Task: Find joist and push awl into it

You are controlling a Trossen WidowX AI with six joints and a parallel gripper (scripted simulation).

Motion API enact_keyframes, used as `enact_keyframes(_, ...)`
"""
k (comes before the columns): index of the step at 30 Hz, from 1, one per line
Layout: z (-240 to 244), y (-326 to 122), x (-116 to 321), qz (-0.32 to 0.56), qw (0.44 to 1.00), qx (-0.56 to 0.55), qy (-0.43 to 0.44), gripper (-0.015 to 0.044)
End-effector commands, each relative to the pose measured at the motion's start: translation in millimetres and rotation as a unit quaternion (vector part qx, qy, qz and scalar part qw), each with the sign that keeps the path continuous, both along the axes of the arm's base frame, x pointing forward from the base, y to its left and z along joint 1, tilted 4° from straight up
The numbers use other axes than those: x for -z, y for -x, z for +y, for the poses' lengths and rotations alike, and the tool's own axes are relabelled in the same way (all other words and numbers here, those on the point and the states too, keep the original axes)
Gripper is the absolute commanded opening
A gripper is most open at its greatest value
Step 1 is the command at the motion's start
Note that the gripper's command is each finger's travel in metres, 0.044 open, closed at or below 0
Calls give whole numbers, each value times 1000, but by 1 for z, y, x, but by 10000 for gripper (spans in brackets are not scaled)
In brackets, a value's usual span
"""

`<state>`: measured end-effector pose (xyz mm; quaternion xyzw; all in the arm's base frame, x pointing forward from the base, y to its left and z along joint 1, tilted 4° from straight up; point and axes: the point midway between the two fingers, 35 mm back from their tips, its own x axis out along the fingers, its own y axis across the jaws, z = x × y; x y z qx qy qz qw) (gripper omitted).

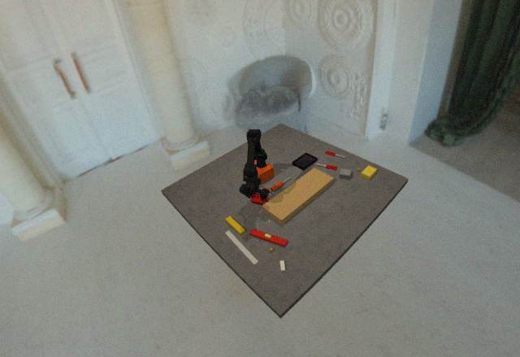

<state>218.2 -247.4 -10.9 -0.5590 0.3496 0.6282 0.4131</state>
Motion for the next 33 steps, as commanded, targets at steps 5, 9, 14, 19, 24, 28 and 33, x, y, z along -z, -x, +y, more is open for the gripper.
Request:
enact_keyframes(5, 3, 1, 15, 1, 1000, 0, -5, 440)
enact_keyframes(9, 4, 1, 22, 1, 1000, 0, -5, 440)
enact_keyframes(14, 4, 1, 26, 1, 1000, 0, -5, 433)
enact_keyframes(19, 4, 1, 26, 1, 1000, 0, -5, 400)
enact_keyframes(24, 4, 1, 26, 1, 1000, 0, -5, 367)
enact_keyframes(28, 4, 1, 26, 1, 1000, 0, -5, 340)
enact_keyframes(33, 4, 1, 19, 1, 1000, 0, -5, 209)
